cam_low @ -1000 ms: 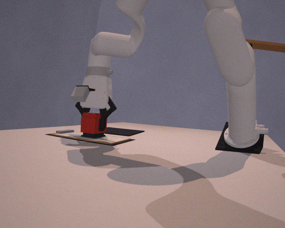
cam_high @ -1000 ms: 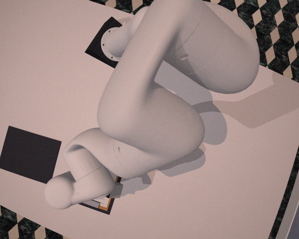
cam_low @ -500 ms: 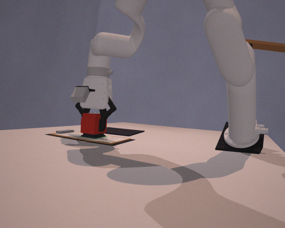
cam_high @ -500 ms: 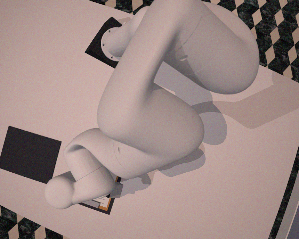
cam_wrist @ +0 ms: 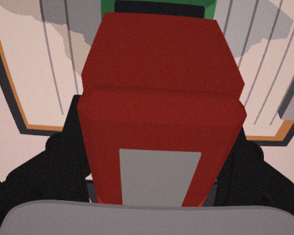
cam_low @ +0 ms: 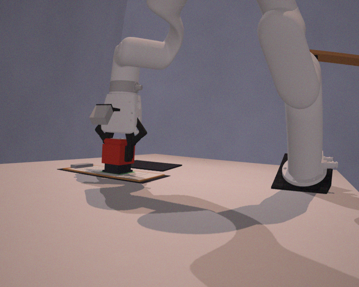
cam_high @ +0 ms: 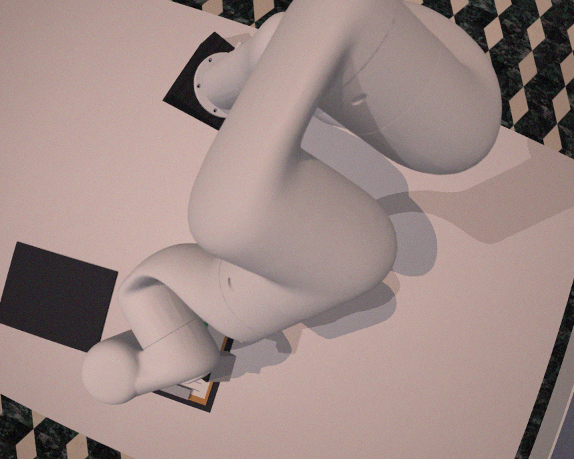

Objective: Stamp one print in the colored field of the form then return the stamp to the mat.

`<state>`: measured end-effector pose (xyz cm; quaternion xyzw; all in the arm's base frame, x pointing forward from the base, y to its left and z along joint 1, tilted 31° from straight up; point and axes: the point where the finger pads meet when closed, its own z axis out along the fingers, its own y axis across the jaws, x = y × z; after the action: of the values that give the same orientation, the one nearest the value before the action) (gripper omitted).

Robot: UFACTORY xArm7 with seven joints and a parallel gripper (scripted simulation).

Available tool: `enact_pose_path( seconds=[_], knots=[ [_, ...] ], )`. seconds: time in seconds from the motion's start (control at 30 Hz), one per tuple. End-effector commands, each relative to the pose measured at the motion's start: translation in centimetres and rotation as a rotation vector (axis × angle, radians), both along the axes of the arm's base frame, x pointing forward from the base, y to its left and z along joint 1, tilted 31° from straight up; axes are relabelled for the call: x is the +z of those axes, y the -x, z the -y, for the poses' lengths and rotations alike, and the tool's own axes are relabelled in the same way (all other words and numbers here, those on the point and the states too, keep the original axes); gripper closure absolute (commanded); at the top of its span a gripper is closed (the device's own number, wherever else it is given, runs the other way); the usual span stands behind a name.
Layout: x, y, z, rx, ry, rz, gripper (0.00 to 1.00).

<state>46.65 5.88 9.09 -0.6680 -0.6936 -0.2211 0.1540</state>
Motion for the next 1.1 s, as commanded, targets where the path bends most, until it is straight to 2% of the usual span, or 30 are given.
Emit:
enact_pose_path(
  seconds=[0.0, 0.67, 0.8, 0.97, 1.07],
  knots=[
    [1.2, 0.0, 0.7, -0.001, 0.000, 0.002, 0.65],
    [1.6, 0.1, 1.0, -0.001, 0.000, 0.002, 0.65],
    [2.1, 0.1, 1.3, -0.001, 0.000, 0.002, 0.65],
    [4.7, 0.3, 2.8, -0.001, 0.000, 0.002, 0.65],
    [4.9, 0.3, 2.9, -0.001, 0.000, 0.002, 0.65]
  ],
)
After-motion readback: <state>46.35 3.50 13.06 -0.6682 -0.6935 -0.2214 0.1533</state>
